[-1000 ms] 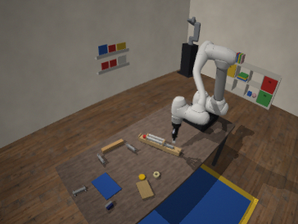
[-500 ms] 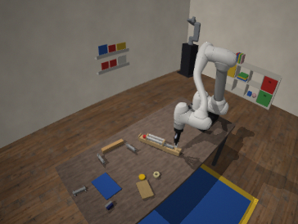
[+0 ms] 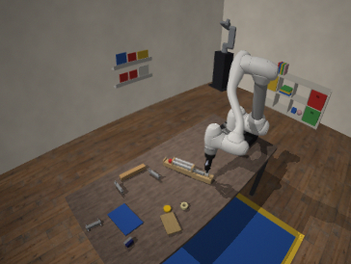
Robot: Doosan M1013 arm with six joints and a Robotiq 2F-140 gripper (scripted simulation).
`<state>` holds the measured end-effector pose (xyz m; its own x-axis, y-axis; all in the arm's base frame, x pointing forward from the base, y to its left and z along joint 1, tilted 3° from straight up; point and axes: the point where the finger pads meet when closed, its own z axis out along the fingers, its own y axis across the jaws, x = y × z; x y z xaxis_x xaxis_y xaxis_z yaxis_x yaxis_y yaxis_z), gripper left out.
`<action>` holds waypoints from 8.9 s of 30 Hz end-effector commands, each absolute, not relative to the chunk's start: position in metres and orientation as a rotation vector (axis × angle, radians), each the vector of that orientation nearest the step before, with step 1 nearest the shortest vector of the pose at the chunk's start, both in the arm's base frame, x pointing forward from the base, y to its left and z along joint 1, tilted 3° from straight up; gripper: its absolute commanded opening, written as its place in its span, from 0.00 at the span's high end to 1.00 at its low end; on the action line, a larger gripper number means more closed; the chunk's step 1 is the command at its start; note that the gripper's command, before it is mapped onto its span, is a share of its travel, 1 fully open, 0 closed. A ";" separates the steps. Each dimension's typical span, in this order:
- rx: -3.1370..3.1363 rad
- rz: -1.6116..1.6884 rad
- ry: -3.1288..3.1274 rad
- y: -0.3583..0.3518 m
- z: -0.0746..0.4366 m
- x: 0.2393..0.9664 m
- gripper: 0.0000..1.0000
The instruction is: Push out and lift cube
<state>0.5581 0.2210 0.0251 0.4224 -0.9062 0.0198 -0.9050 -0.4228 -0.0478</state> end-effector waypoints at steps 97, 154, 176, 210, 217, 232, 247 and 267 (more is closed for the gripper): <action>-2.623 -0.066 1.673 -0.028 0.096 0.674 1.00; -2.623 -0.066 1.673 -0.078 0.041 0.696 0.75; -2.623 -0.066 1.673 -0.078 0.028 0.697 0.75; -2.623 -0.066 1.673 -0.078 0.028 0.697 1.00; -2.623 -0.066 1.673 -0.078 0.028 0.697 1.00; -2.623 -0.066 1.673 -0.078 0.028 0.697 1.00; -2.623 -0.066 1.673 -0.078 0.077 0.694 1.00; -2.623 -0.066 1.673 -0.078 0.109 0.693 1.00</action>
<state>0.6927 -0.0781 0.1086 0.4212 -0.9067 0.0196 -0.9055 -0.4217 -0.0478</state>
